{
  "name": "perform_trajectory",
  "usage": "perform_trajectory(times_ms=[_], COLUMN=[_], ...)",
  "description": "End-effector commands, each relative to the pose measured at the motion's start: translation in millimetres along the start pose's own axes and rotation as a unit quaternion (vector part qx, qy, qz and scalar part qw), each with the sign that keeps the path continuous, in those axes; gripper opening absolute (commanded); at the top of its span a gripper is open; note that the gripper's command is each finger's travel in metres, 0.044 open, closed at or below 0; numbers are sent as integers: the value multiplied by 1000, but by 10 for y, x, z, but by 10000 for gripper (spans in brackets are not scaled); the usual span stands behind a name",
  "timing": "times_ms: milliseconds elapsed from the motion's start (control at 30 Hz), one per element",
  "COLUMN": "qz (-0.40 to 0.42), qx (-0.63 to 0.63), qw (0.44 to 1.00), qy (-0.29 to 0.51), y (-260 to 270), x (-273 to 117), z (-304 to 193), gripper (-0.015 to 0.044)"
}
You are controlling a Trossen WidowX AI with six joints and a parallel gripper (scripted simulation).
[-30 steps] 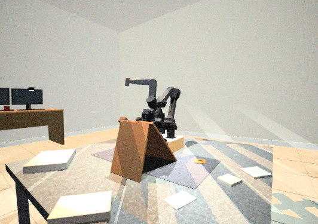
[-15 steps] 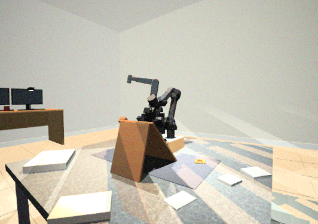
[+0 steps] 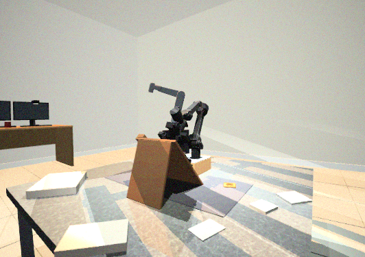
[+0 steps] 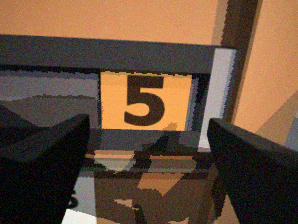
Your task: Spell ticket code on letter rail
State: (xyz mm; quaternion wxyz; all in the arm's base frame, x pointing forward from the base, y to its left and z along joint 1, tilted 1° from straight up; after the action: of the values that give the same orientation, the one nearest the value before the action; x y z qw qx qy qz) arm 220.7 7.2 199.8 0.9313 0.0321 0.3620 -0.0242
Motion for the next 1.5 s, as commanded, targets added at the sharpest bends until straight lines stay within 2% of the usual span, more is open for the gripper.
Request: perform_trajectory(times_ms=[0, 333, 700, 1033, 1467], qz=[1, 1, 2, 2, -14], qx=[0, 0, -2, -1, 1], qw=[1000, 1000, 1000, 1000, 958], qy=[0, 0, 1, 15, 288], y=[2, 9, 7, 21, 354], x=[-33, -104, -83, -72, 245], z=[3, 13, 4, 46, 740], gripper=[295, 295, 6, 0, 0])
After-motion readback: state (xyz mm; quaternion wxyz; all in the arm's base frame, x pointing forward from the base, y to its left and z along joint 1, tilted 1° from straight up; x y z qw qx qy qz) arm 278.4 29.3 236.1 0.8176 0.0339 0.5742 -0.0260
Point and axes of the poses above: the point midway between the two fingers, 35 mm back from their tips, its own x axis out along the fingers, its own y axis across the jaws, z = x × y, the point moved 10 cm from there along -x, back along the fingers, and after that the axes turned 4 degrees about x, right-handed, at the moved point
